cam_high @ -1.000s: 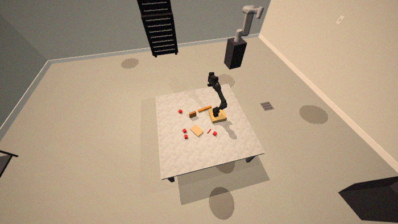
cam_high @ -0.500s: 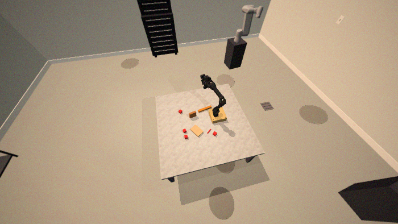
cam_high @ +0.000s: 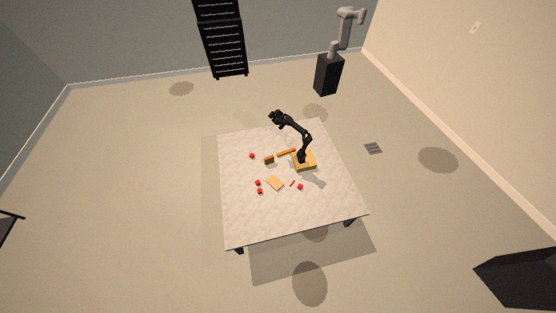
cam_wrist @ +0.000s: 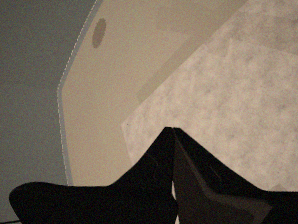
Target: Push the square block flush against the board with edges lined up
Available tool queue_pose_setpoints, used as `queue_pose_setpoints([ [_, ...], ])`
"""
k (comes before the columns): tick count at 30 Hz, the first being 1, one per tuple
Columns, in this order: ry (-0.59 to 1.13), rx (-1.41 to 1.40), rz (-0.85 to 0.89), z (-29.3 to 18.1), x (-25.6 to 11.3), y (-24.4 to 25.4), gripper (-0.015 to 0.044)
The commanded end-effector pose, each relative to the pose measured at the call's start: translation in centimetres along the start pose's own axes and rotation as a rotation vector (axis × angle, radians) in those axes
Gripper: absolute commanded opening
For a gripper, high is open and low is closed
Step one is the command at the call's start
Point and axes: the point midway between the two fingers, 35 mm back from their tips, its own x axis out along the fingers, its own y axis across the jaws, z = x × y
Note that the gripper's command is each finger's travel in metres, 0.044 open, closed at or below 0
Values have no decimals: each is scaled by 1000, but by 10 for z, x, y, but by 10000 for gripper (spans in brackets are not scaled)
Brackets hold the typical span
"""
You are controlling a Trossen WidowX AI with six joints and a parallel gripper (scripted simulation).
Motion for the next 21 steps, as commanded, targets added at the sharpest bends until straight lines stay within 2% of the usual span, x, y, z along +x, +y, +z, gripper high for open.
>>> queue_pose_setpoints([
  [1, 64, -83, -58, -23, 17, -9, 0],
  [11, 238, -318, -216, -89, 55, -44, 0],
  [21, 403, -534, -348, -147, 74, -84, 0],
])
